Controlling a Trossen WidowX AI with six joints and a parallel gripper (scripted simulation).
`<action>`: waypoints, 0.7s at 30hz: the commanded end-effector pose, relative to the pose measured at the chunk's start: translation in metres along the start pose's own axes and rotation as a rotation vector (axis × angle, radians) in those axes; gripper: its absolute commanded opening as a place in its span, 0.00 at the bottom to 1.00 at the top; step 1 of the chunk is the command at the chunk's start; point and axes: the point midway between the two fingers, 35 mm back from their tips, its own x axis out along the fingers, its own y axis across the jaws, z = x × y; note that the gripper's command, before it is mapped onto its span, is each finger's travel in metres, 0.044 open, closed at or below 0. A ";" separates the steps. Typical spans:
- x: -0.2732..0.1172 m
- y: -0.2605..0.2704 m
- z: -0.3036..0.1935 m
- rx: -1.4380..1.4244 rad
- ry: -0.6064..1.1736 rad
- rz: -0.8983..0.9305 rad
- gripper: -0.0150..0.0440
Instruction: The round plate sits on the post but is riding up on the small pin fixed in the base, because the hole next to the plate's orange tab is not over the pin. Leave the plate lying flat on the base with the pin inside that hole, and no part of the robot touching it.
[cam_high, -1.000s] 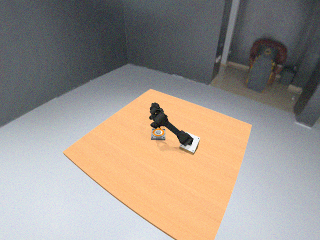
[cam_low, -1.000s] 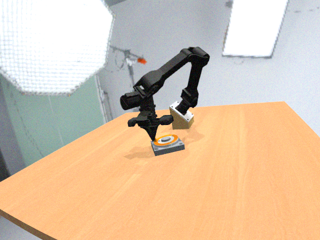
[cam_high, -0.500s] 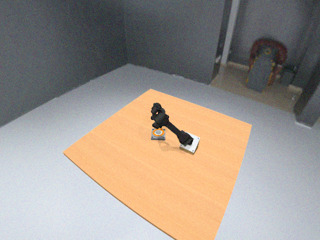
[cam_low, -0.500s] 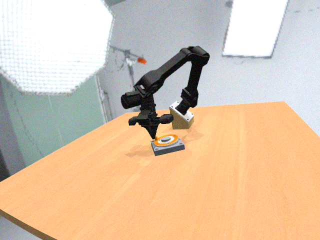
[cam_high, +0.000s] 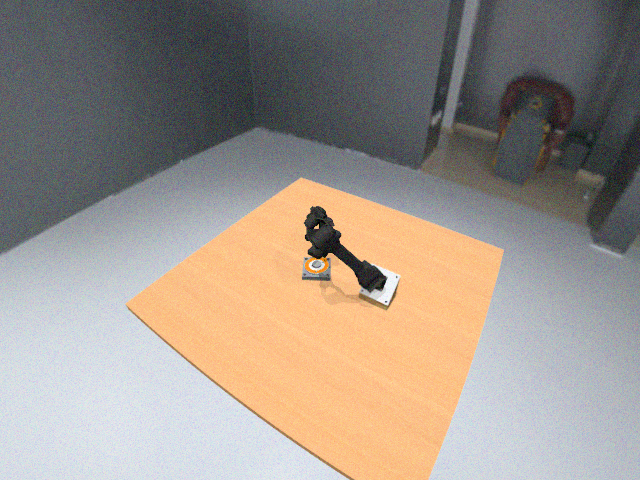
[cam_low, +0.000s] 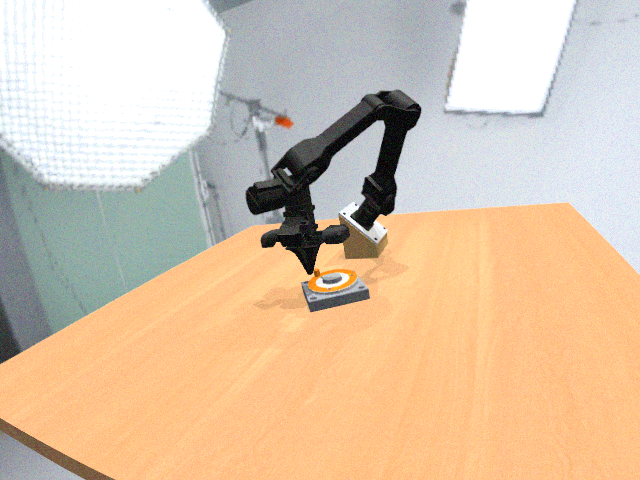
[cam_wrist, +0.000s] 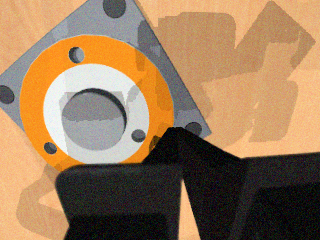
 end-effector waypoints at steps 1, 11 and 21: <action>0.001 0.001 -0.008 0.001 0.012 0.002 0.25; 0.001 0.006 -0.019 0.001 0.012 0.002 0.25; 0.000 0.010 -0.023 0.002 0.013 0.002 0.25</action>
